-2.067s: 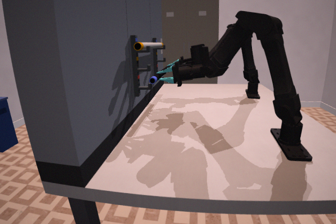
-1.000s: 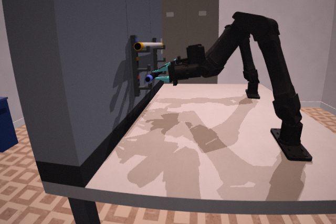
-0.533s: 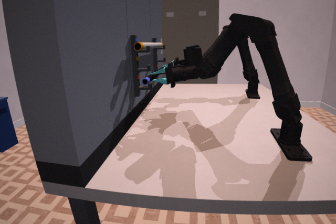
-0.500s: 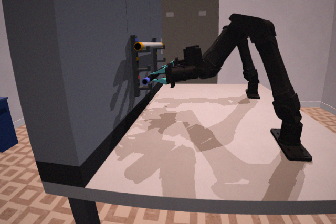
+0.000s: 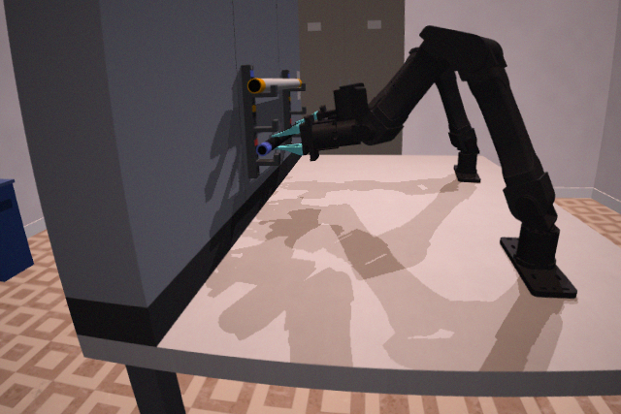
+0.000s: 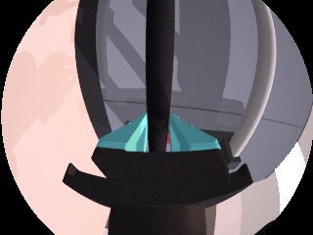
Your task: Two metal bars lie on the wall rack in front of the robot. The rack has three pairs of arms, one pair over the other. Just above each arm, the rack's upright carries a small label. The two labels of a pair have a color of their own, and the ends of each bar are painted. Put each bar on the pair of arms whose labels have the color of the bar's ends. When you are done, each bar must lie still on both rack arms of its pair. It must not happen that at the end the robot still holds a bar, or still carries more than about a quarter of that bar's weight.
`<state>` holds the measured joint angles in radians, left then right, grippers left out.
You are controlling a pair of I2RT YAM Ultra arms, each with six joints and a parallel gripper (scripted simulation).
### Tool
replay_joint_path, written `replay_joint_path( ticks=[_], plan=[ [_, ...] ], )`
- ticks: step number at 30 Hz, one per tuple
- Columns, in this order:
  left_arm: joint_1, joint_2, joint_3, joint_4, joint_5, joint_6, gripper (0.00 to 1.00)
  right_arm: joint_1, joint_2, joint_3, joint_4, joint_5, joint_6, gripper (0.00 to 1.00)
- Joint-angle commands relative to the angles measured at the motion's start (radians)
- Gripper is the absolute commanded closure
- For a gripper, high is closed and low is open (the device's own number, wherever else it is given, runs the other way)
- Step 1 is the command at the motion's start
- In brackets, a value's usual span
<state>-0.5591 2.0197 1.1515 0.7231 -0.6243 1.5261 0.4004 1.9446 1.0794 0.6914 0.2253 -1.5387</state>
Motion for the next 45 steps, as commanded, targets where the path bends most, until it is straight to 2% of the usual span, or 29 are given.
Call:
replay_joint_path(
  ticks=[1,5,19,45],
  plan=[
    [0.016,-0.020,0.058,0.060,-0.002,0.052,1.00,-0.011,-0.021,0.071,0.061,-0.002,-0.027,1.00],
    [0.018,-0.008,0.060,0.067,0.000,0.051,1.00,-0.013,-0.006,0.073,0.071,-0.004,-0.027,1.00],
    [0.019,0.111,0.007,0.235,0.002,0.048,1.00,-0.013,0.139,0.006,0.277,-0.005,-0.025,1.00],
    [0.021,0.146,0.006,0.291,0.005,0.052,1.00,-0.013,0.169,-0.002,0.338,-0.007,-0.036,1.00]
  ],
)
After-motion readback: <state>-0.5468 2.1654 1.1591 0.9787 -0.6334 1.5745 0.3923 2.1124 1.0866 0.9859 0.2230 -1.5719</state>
